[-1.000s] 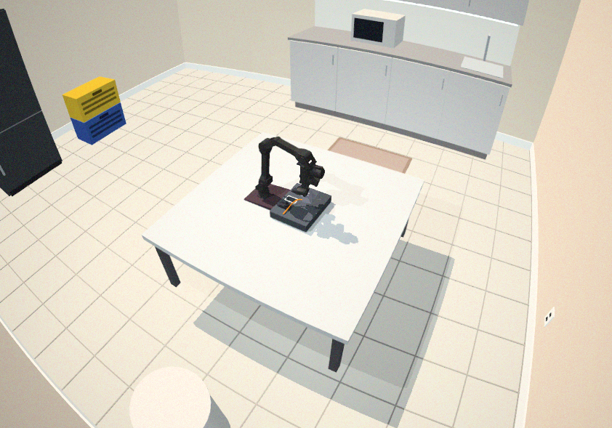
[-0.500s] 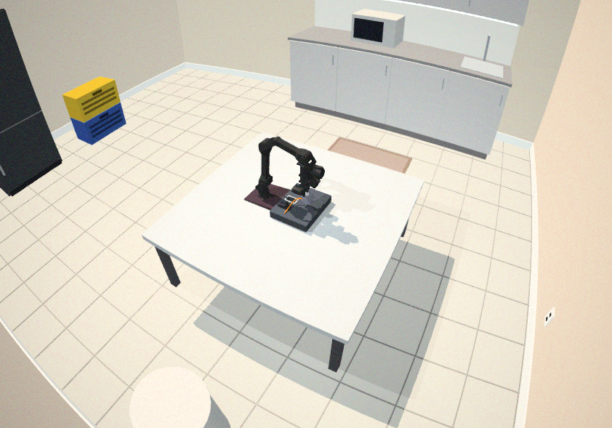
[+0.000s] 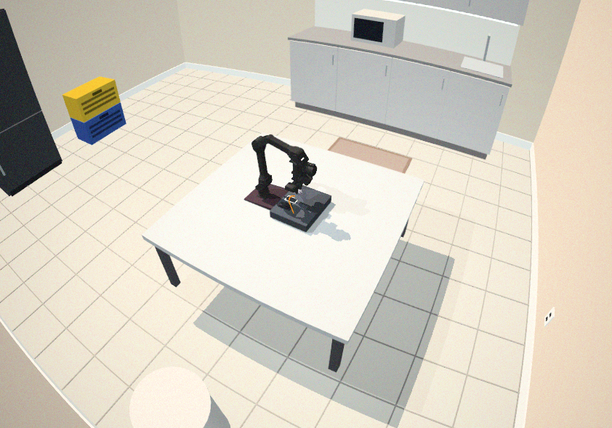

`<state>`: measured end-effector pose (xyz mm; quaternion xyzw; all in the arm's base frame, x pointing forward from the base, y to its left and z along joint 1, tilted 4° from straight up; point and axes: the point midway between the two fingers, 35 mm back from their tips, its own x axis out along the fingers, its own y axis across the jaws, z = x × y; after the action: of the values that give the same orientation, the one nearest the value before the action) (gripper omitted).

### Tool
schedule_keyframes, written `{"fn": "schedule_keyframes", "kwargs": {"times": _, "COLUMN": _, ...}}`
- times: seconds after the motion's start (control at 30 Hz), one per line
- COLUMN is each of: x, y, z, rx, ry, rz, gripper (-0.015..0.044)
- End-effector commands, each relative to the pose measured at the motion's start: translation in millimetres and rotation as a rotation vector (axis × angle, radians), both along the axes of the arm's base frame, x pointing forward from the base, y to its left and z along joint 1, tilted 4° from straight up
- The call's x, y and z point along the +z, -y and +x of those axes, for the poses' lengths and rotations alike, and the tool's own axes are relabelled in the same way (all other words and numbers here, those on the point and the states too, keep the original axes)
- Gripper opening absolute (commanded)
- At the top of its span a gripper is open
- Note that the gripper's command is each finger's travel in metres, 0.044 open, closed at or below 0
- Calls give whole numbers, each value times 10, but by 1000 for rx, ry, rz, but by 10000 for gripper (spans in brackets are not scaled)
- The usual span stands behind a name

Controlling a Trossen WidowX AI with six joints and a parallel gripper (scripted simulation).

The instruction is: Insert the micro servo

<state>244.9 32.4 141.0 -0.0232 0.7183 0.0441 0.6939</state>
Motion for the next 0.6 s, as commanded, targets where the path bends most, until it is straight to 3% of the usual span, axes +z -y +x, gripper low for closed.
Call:
{"fn": "schedule_keyframes", "kwargs": {"times": 0.0, "x": 12, "y": 14, "z": -202, "rx": -7, "ry": 1, "rz": 2, "gripper": 0}}
{"fn": "schedule_keyframes", "kwargs": {"times": 0.33, "x": 21, "y": 49, "z": -592, "rx": -7, "ry": -2, "rz": 2, "gripper": 0}}
{"fn": "schedule_keyframes", "kwargs": {"times": 0.57, "x": -3, "y": 50, "z": -617, "rx": -7, "ry": -3, "rz": 2, "gripper": 0}}
